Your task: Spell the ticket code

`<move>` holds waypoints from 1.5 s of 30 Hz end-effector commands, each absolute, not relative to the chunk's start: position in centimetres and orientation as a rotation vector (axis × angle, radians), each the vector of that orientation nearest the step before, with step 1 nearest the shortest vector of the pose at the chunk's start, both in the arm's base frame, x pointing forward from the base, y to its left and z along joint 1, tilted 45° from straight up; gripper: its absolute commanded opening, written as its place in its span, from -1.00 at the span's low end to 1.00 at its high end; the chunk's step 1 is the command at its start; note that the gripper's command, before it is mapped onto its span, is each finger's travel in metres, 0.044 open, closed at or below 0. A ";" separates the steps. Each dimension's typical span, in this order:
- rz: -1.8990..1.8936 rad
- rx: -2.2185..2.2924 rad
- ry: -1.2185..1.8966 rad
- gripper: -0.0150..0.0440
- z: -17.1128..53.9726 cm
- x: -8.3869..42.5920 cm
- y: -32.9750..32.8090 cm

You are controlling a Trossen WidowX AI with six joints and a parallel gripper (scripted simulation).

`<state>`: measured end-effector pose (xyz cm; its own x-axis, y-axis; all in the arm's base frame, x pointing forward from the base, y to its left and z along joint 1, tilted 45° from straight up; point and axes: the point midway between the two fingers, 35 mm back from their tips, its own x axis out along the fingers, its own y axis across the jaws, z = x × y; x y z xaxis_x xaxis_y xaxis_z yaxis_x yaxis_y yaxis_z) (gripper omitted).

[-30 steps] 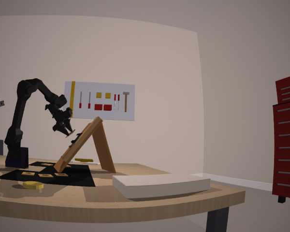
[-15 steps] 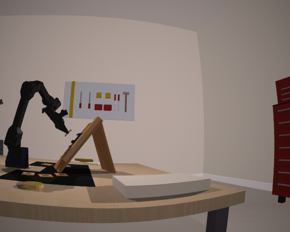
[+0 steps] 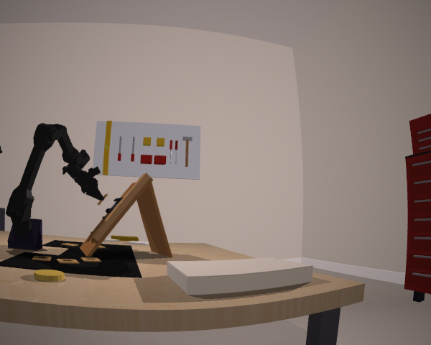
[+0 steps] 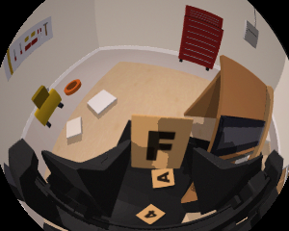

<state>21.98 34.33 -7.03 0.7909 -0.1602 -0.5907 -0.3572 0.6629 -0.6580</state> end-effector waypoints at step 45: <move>0.105 -0.872 0.672 -0.49 -7.9 25.1 31.9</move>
